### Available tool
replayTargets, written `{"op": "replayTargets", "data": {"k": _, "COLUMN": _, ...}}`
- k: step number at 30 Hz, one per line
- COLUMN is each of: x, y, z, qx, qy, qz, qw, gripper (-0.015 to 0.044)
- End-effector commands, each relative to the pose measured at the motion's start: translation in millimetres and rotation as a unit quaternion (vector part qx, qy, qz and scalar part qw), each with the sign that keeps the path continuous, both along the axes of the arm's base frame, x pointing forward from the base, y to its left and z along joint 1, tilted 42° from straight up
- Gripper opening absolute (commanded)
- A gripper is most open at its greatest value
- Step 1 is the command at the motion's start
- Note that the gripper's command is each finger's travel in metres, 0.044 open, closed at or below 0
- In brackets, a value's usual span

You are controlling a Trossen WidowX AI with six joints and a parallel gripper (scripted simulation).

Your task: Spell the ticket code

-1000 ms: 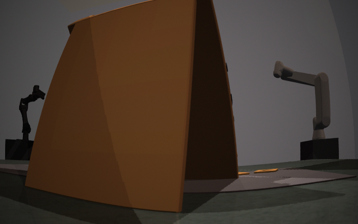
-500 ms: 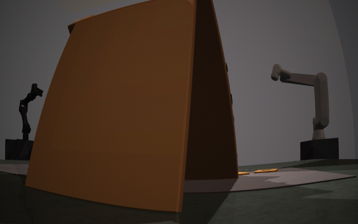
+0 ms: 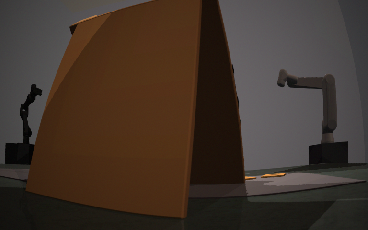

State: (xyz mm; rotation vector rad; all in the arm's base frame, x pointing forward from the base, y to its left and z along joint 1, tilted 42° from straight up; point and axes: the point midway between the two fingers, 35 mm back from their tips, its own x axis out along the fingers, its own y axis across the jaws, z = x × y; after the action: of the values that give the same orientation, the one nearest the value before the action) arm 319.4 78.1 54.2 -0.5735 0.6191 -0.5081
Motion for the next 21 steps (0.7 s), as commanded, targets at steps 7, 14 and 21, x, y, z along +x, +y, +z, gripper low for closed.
{"op": "replayTargets", "data": {"k": 7, "x": -2, "y": 1, "z": 1, "qx": 0.0, "qy": 0.002, "qz": 0.002, "qw": 1.0, "gripper": 0.0263}}
{"op": "replayTargets", "data": {"k": 14, "x": -7, "y": 7, "z": 4, "qx": 0.0, "qy": 0.003, "qz": 0.002, "qw": 1.0, "gripper": 0.0295}}
{"op": "replayTargets", "data": {"k": 21, "x": -12, "y": 10, "z": 6, "qx": 0.0, "qy": 0.003, "qz": 0.002, "qw": 1.0, "gripper": 0.0295}}
